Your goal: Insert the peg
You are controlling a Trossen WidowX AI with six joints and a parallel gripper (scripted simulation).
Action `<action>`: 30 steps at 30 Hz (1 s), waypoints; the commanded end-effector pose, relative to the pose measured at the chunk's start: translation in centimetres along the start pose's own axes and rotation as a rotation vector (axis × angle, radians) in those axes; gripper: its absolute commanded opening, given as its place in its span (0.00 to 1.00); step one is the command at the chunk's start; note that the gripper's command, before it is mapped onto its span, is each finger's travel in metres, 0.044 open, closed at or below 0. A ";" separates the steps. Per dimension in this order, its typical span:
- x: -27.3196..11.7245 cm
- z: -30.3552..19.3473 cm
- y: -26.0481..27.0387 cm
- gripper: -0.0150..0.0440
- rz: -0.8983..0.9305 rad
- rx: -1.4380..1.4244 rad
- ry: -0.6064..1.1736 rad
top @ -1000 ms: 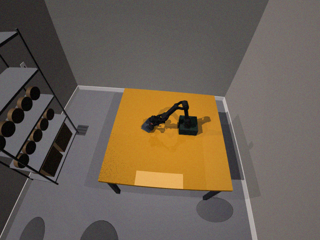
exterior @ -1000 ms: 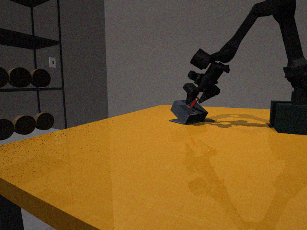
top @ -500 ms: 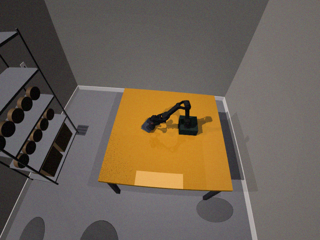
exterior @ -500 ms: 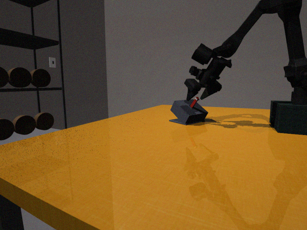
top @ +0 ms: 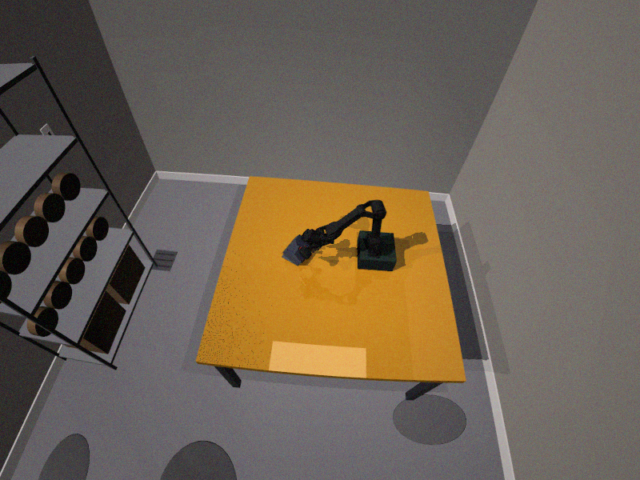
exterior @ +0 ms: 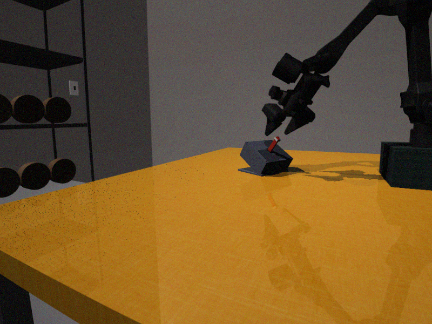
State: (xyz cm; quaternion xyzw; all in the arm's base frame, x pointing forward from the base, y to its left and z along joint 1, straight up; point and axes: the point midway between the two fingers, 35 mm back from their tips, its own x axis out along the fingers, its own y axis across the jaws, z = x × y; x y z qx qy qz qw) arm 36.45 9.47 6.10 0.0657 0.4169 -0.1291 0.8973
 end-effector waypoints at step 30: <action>-5.2 0.5 0.1 1.00 0.003 0.002 -0.004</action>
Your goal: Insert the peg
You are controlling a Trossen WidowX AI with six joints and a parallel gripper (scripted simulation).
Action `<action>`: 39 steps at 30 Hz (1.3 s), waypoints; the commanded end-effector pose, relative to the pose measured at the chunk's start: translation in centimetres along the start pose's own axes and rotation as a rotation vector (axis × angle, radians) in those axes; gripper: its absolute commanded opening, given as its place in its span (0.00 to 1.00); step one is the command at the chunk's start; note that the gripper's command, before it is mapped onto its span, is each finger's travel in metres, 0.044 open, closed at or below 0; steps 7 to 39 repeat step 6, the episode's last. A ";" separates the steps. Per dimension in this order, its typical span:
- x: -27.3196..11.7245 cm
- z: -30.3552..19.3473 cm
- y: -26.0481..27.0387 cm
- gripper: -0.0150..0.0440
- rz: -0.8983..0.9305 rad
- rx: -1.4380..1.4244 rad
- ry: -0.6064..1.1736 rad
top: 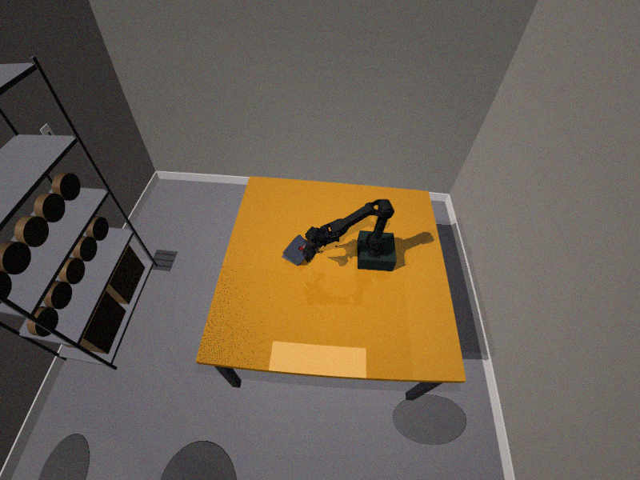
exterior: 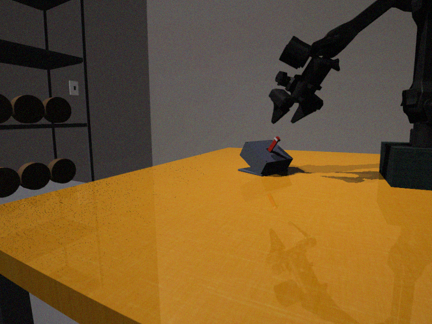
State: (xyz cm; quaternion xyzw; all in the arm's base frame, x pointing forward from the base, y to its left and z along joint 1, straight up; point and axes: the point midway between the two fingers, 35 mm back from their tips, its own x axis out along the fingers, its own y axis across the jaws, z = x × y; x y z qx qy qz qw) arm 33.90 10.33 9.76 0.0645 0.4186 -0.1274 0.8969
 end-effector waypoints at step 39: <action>-1.5 0.3 0.0 1.00 0.001 0.006 -0.007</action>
